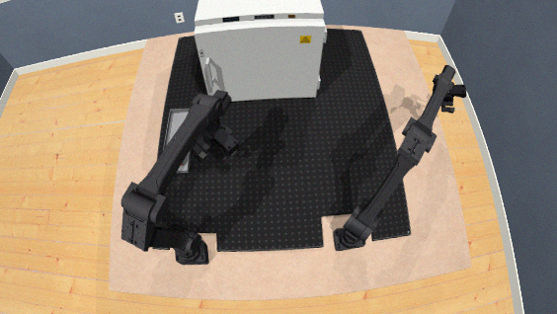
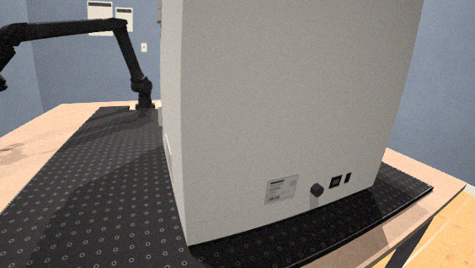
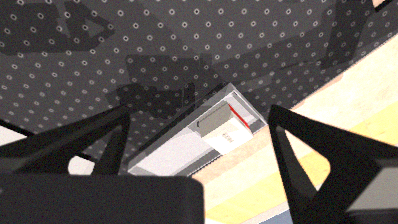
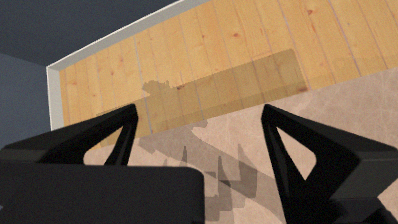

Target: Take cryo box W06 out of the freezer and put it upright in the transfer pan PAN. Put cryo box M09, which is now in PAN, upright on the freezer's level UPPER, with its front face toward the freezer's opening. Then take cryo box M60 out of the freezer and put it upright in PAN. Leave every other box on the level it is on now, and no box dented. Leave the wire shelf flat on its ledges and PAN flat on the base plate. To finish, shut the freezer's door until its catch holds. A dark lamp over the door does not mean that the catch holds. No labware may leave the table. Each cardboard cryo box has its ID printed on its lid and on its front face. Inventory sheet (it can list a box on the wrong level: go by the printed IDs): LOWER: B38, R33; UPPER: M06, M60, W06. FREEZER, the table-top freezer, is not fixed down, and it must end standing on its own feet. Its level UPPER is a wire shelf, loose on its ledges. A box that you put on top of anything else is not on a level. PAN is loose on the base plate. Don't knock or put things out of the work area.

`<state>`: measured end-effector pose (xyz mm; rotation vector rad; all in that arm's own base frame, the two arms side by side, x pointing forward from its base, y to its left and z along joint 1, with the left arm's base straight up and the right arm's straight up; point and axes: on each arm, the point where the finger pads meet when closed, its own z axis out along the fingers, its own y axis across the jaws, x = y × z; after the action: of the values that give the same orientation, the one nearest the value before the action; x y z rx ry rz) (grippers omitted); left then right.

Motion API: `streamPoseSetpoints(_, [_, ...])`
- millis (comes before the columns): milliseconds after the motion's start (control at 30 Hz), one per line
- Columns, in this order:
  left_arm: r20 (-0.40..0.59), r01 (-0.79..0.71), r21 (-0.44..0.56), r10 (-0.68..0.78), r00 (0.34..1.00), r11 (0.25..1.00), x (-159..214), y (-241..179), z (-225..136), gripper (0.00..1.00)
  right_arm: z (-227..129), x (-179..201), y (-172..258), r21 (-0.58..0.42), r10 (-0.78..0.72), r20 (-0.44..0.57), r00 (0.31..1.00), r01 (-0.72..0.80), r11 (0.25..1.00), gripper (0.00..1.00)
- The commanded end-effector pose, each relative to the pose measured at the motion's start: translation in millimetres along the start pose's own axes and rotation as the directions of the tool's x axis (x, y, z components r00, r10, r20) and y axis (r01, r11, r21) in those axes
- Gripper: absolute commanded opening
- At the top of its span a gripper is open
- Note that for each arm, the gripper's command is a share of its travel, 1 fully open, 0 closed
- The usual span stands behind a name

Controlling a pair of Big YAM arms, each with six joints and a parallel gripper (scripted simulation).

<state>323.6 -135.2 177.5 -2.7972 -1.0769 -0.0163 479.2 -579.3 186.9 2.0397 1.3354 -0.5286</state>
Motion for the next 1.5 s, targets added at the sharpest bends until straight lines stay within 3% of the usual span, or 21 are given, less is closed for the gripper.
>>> streamPoseSetpoints(0, [-0.006, 0.001, -0.018, -0.001, 1.0, 1.0, 2, 3, -6, 1.0, -10, -11, 7, -0.022, 0.012, 0.014, 1.0, -0.012, 1.0, 1.0])
streamPoseSetpoints(533, [-0.006, 0.001, -0.018, -0.001, 1.0, 1.0, 2, 3, -6, 1.0, -10, -11, 7, -0.022, 0.012, 0.014, 1.0, -0.012, 1.0, 1.0])
streamPoseSetpoints(567, [-0.035, 0.06, -0.105, -0.064, 0.997, 0.993, 19, 15, -34, 0.3, -29, -20, 16, -0.086, 0.013, 0.031, 0.999, -0.01, 0.996, 0.0])
streamPoseSetpoints(667, [-0.021, 0.145, -0.091, -0.147, 0.989, 0.985, 14, 2, -12, 0.3, -44, -19, 26, -0.187, -0.001, 0.047, 0.999, 0.01, 0.982, 0.0])
streamPoseSetpoints(767, [-0.021, 0.234, -0.131, -0.238, 0.971, 0.963, 18, 2, -12, 0.3, -57, -21, 33, -0.206, -0.003, 0.051, 0.999, 0.013, 0.978, 0.0])
streamPoseSetpoints(800, [-0.02, 0.263, -0.143, -0.269, 0.963, 0.954, 18, 2, -12, 0.3, -81, -47, 56, -0.254, 0.034, 0.077, 0.996, -0.013, 0.967, 0.0])
streamPoseSetpoints(1033, [0.008, 0.458, -0.228, -0.469, 0.883, 0.859, 27, 2, -12, 0.3, -111, -49, 66, -0.233, 0.043, 0.064, 0.997, -0.027, 0.972, 0.0])
streamPoseSetpoints(1133, [0.015, 0.484, -0.224, -0.494, 0.869, 0.846, 31, 3, -7, 0.3, -107, -43, 67, -0.222, 0.034, 0.058, 0.998, -0.02, 0.975, 0.0])
streamPoseSetpoints(1233, [0.038, 0.547, -0.273, -0.559, 0.828, 0.792, 26, 4, -13, 0.3, -100, -46, 65, -0.203, 0.035, 0.057, 0.998, -0.023, 0.979, 0.0])
streamPoseSetpoints(1267, [0.049, 0.583, -0.281, -0.595, 0.802, 0.762, 35, 1, -13, 0.3, -124, -64, 73, -0.277, 0.041, 0.083, 0.996, -0.017, 0.961, 0.0])
streamPoseSetpoints(1300, [0.059, 0.606, -0.291, -0.618, 0.784, 0.74, 35, 1, -13, 0.3, -106, -41, 54, -0.257, -0.002, 0.064, 0.998, 0.018, 0.966, 0.0])
streamPoseSetpoints(1433, [0.1, 0.684, -0.323, -0.695, 0.712, 0.655, 39, 0, -14, 0.3, -131, -31, 68, -0.333, -0.026, 0.07, 0.997, 0.048, 0.942, 0.0])
streamPoseSetpoints(1467, [0.112, 0.703, -0.331, -0.713, 0.692, 0.63, 38, 0, -14, 0.3, -159, -57, 89, -0.379, 0.014, 0.095, 0.995, 0.023, 0.925, 0.0])
